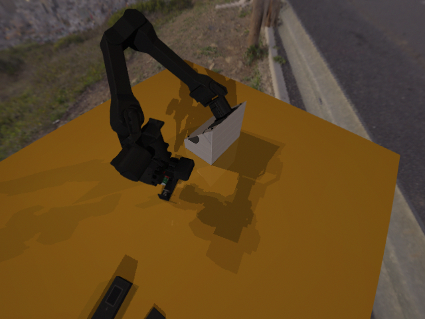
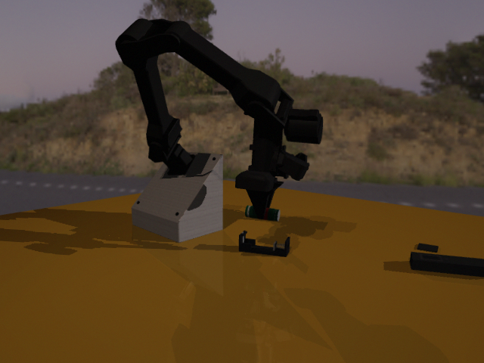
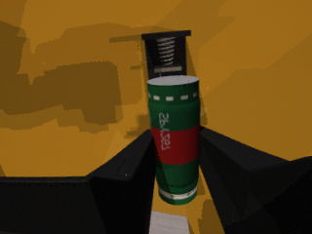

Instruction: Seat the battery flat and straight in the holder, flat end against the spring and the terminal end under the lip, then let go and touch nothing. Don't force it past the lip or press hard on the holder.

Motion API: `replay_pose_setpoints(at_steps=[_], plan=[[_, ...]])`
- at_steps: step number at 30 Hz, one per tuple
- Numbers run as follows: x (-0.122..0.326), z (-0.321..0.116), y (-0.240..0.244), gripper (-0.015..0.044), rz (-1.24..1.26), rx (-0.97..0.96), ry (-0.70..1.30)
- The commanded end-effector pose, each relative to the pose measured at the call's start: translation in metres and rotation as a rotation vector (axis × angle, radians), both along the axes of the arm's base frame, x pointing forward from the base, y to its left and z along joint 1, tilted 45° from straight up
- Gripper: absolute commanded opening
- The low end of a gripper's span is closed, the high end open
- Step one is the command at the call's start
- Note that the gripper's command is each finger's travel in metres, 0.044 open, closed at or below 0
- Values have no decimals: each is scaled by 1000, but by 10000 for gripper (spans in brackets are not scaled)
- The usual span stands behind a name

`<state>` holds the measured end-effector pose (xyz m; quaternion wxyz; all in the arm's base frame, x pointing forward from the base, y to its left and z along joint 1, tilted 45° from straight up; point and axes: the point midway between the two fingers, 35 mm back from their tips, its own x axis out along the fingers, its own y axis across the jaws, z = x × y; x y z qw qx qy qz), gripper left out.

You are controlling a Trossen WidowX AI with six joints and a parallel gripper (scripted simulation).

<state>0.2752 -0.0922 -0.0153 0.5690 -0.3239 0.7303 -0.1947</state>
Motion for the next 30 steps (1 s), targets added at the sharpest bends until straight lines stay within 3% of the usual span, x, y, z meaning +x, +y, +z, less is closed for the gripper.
replay_pose_setpoints(at_steps=[1,30], plan=[[0,-4,-6,83,-35,-17,29],[-5,-25,-28,83,-192,-65,211]])
